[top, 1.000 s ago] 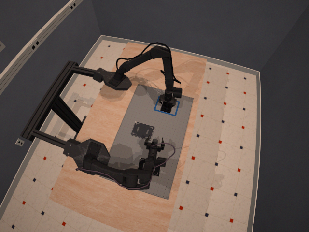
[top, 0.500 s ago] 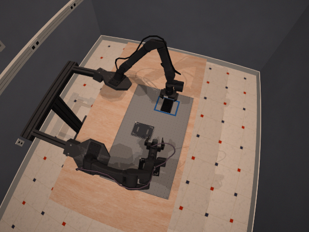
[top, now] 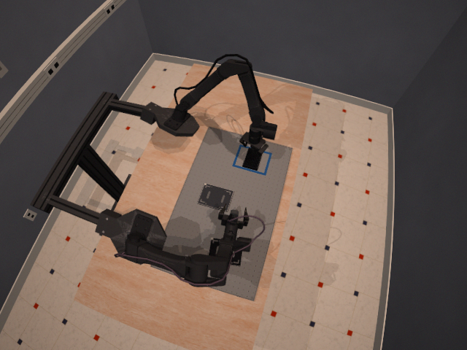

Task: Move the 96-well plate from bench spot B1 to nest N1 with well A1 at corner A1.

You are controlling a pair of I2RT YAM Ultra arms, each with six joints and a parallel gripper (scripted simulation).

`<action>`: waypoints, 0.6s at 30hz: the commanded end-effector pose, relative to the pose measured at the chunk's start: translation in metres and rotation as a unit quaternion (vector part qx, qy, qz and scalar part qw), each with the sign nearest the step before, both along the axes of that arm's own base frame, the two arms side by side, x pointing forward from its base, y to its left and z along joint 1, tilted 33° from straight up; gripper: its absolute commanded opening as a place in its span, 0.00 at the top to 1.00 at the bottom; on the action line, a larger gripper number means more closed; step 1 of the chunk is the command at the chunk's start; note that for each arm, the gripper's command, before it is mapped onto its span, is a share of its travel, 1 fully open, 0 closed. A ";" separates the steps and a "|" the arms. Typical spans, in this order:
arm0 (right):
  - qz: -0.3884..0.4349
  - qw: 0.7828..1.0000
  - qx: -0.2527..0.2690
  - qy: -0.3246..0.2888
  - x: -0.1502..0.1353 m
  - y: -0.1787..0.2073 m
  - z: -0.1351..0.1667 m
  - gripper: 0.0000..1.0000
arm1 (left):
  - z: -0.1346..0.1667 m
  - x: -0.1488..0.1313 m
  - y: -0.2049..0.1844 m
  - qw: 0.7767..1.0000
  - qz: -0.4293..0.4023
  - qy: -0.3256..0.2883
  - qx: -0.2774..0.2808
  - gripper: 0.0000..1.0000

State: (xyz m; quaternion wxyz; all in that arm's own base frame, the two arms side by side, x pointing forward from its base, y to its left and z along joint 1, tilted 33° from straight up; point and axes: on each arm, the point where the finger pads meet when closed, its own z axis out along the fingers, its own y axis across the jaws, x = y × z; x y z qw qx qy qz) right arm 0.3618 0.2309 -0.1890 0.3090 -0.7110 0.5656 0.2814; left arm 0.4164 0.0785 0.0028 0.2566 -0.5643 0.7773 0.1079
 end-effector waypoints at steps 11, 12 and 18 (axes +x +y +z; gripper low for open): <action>0.017 1.000 0.021 -0.005 -0.004 0.012 0.012 0.00 | 0.003 0.015 0.000 0.957 -0.252 0.118 0.081 0.00; 0.017 1.000 0.021 -0.005 -0.004 0.012 0.012 0.00 | 0.002 0.014 0.002 0.949 -0.272 0.130 0.088 0.00; 0.017 1.000 0.021 -0.005 -0.004 0.012 0.012 0.00 | 0.000 0.016 0.003 0.901 -0.372 0.184 0.123 0.00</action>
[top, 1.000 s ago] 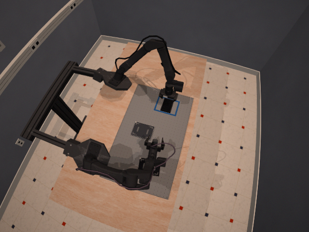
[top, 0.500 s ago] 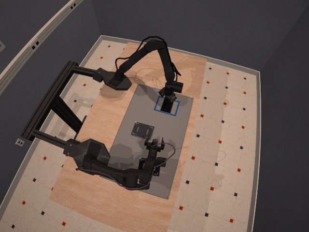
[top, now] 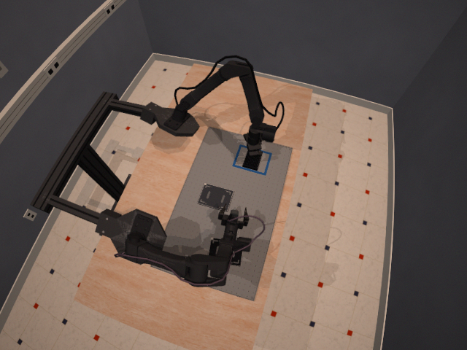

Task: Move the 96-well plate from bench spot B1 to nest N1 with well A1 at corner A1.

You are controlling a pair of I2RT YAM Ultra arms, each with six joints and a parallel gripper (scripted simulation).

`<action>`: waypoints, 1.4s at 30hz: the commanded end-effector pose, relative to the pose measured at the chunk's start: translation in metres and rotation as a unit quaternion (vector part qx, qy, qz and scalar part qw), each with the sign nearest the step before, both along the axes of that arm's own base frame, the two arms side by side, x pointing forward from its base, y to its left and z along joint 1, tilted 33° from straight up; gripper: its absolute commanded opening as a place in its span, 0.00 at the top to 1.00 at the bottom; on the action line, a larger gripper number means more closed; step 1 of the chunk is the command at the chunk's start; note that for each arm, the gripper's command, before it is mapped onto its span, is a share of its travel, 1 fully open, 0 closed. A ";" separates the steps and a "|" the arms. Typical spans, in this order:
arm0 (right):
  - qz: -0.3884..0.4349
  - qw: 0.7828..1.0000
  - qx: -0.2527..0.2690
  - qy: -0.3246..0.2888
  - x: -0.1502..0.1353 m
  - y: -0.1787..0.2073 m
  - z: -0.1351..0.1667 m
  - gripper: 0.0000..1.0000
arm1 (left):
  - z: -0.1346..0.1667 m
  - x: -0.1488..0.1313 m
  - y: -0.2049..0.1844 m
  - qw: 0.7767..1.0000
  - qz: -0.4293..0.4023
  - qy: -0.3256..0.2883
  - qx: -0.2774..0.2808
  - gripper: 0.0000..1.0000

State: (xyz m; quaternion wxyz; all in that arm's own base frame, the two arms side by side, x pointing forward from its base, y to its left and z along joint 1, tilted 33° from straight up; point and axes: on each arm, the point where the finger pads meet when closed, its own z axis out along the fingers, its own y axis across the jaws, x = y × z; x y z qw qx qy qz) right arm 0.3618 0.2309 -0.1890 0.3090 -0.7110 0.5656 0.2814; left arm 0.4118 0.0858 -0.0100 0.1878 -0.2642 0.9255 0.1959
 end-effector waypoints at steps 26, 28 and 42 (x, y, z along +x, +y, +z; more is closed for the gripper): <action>0.017 1.000 0.021 -0.005 -0.004 0.012 0.012 0.00 | 0.004 0.025 0.005 0.839 -0.470 0.229 0.151 0.00; 0.017 1.000 0.021 -0.005 -0.004 0.012 0.012 0.00 | -0.001 0.025 0.007 0.806 -0.509 0.255 0.162 0.00; 0.017 1.000 0.021 -0.005 -0.004 0.012 0.012 0.00 | -0.003 0.028 0.012 0.633 -0.660 0.343 0.216 0.00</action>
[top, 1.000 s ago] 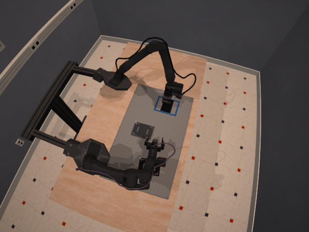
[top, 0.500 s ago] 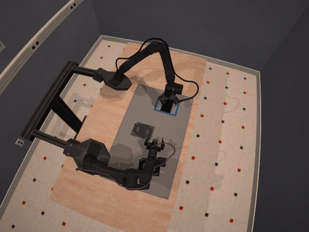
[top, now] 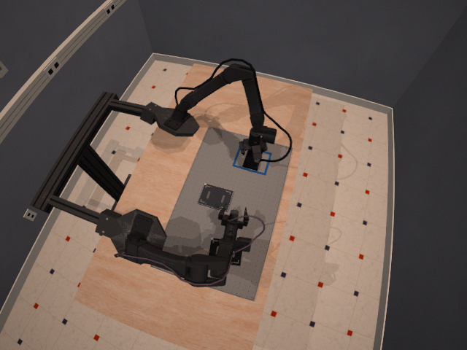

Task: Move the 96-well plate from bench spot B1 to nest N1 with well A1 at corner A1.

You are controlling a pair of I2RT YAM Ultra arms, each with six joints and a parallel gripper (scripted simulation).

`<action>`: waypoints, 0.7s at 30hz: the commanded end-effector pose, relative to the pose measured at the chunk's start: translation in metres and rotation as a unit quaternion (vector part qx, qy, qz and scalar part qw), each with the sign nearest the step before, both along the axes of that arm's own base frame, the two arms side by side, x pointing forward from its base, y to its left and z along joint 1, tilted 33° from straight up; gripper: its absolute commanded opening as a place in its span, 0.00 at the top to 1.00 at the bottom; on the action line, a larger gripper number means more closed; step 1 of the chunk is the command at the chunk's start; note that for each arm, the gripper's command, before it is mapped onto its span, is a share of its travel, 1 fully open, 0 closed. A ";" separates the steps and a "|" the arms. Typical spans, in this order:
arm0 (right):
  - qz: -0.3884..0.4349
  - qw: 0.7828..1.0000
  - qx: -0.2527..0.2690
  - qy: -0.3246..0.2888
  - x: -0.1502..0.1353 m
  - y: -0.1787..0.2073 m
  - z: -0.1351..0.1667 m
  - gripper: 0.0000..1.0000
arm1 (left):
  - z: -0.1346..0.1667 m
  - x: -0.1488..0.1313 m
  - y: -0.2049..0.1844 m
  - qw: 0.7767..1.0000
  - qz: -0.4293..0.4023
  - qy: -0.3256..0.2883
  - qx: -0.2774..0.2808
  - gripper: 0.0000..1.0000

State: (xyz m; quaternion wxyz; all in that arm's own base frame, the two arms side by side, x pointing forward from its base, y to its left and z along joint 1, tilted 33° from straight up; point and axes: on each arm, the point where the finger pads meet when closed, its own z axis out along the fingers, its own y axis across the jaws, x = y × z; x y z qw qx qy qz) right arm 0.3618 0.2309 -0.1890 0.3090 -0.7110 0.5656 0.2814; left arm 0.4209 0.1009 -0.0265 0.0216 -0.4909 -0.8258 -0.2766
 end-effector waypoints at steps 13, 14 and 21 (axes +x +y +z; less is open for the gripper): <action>0.017 1.000 0.021 -0.005 -0.004 0.012 0.012 0.00 | 0.005 0.020 -0.001 0.973 -0.208 0.082 0.057 0.00; 0.017 1.000 0.021 -0.005 -0.004 0.012 0.012 0.00 | 0.005 0.020 -0.001 0.974 -0.205 0.080 0.056 0.00; 0.017 1.000 0.021 -0.005 -0.004 0.012 0.012 0.00 | 0.001 0.020 0.000 0.974 -0.205 0.084 0.056 0.00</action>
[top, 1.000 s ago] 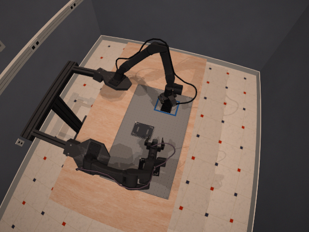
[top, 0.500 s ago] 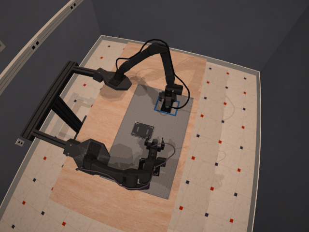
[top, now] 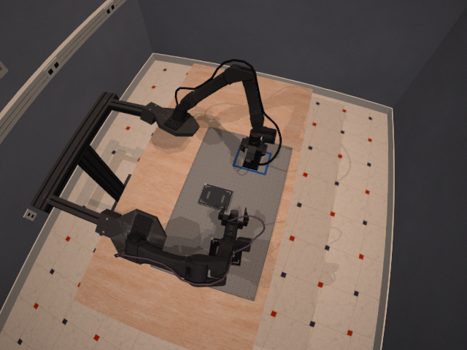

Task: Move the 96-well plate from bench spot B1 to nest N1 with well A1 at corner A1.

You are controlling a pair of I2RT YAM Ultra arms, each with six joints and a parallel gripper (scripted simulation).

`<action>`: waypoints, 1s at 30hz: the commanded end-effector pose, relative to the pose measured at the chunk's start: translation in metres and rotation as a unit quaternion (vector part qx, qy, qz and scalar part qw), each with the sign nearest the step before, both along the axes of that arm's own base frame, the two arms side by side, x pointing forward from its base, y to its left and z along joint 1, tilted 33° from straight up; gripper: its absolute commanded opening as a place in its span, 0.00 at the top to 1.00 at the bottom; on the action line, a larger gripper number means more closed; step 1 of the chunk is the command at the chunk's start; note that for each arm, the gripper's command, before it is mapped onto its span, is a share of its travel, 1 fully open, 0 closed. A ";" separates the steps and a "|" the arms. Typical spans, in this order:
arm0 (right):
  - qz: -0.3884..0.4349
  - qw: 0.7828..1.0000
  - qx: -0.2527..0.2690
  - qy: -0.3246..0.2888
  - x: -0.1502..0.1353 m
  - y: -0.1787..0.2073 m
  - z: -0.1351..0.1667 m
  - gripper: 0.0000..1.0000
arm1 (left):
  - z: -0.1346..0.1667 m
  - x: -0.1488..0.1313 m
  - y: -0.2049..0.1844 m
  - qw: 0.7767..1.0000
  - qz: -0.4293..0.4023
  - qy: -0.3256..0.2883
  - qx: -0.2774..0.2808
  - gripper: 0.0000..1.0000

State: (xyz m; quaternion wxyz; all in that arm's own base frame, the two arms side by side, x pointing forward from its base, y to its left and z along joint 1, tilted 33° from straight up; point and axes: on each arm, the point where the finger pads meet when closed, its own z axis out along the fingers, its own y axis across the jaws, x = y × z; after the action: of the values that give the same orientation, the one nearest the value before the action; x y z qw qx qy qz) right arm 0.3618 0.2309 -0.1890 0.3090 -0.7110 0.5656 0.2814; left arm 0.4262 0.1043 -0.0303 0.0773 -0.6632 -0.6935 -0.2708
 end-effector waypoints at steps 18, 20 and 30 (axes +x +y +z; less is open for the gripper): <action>0.017 1.000 0.021 -0.005 -0.004 0.012 0.012 0.00 | -0.015 0.026 0.008 1.000 -0.014 -0.014 -0.003 0.00; 0.017 1.000 0.021 -0.005 -0.004 0.012 0.012 0.00 | -0.018 0.026 0.010 1.000 -0.014 -0.014 -0.003 0.00; 0.017 1.000 0.021 -0.005 -0.004 0.012 0.012 0.00 | -0.028 0.030 0.014 1.000 -0.015 -0.014 -0.003 0.00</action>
State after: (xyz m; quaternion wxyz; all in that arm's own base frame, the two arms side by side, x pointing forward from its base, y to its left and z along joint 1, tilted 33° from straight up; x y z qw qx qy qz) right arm 0.3618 0.2309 -0.1890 0.3090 -0.7110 0.5656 0.2814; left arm 0.4381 0.1232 -0.0643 0.0815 -0.6664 -0.6912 -0.2673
